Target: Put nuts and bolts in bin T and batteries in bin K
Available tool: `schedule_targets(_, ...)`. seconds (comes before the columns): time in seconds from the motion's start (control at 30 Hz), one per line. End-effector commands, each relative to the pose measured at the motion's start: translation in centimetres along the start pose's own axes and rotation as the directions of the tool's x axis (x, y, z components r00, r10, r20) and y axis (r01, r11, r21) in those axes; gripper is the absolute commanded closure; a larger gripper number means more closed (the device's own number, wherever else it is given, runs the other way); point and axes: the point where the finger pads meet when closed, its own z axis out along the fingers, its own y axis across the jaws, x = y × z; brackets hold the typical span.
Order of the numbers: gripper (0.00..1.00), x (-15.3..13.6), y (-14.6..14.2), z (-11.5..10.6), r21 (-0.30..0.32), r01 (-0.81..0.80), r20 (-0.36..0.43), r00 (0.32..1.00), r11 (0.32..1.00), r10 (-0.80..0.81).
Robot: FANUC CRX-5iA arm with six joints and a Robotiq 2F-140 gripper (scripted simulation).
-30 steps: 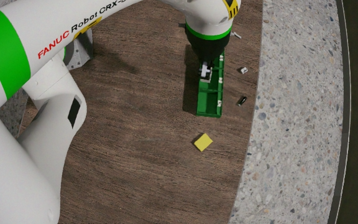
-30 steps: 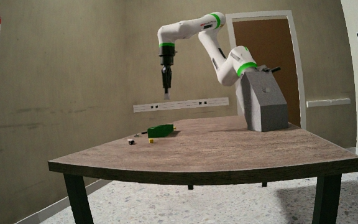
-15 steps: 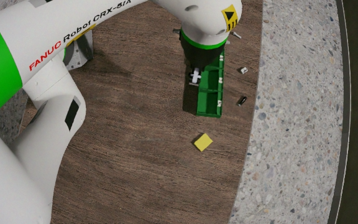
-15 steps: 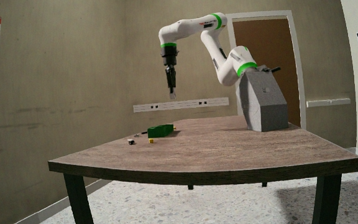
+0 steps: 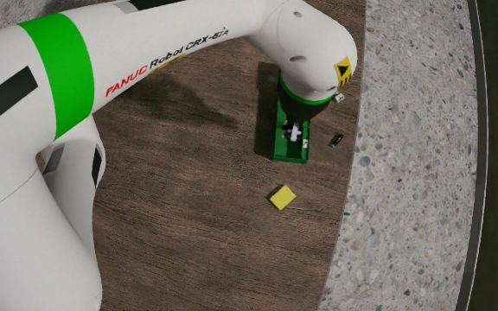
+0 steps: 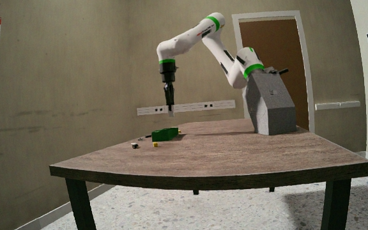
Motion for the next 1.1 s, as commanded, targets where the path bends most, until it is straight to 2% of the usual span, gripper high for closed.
schedule_targets(0.0, 0.85, 1.9, 0.3, 2.8, 0.0, -0.001, -0.001, 1.0, 1.0, 0.001)
schedule_targets(0.33, 0.85, 1.9, 0.3, 3.6, 0.0, -0.001, -0.001, 1.0, 1.0, 0.001)
schedule_targets(0.83, 0.85, 1.9, 0.3, 7.6, 0.0, -0.001, -0.001, 1.0, 1.0, 0.001)
schedule_targets(1.07, 0.85, 1.9, 0.3, 8.8, 0.0, -0.001, -0.001, 1.0, 1.0, 0.001)
